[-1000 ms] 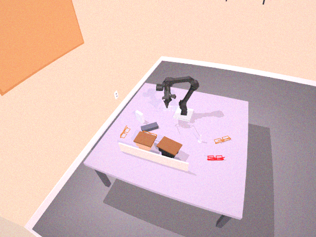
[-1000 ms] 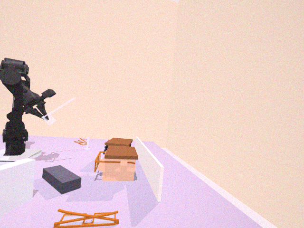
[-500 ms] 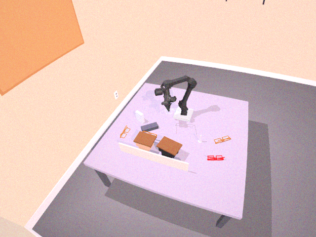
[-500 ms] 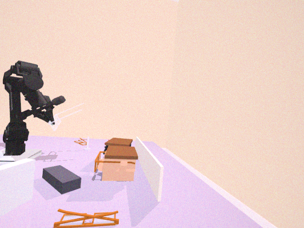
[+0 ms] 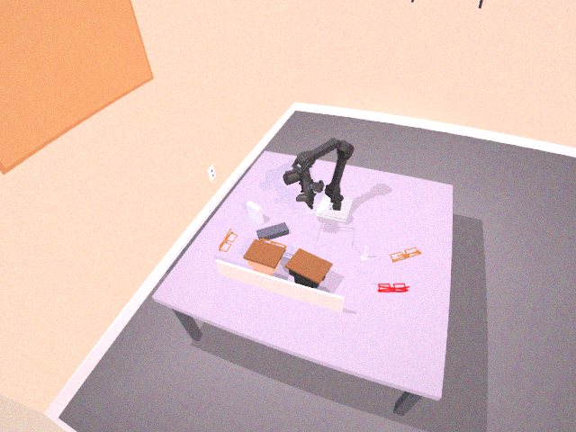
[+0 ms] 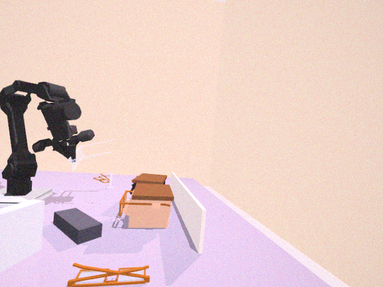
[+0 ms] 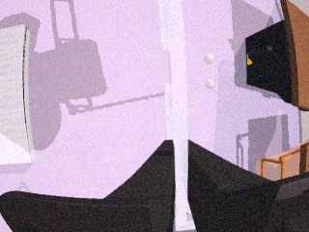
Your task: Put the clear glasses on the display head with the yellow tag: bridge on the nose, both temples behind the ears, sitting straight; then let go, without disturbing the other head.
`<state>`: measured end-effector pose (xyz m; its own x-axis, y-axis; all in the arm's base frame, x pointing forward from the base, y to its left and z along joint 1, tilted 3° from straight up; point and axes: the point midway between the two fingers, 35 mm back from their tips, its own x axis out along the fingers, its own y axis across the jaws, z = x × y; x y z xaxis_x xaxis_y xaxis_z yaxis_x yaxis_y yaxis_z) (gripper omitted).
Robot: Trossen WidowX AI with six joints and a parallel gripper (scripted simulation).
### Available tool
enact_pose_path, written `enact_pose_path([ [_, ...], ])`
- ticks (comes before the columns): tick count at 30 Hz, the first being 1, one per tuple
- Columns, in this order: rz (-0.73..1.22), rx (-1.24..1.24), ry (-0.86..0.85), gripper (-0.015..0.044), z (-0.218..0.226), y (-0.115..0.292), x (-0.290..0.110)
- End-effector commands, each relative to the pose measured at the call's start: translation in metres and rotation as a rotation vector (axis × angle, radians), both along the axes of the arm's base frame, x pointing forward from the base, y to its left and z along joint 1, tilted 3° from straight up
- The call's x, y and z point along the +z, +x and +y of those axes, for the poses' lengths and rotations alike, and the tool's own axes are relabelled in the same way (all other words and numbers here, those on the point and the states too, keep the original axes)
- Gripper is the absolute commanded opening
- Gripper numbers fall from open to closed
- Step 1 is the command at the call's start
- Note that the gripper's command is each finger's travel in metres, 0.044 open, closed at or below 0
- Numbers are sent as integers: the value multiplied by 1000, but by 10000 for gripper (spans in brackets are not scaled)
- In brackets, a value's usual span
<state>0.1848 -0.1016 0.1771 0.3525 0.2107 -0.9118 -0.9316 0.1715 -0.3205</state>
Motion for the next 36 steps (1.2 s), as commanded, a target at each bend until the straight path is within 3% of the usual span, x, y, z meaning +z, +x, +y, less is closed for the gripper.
enact_pose_path([
  [1, 53, -15, 7, 0, 5, 7, -5],
  [36, 368, -194, -154, 0, 78, 54, -39],
])
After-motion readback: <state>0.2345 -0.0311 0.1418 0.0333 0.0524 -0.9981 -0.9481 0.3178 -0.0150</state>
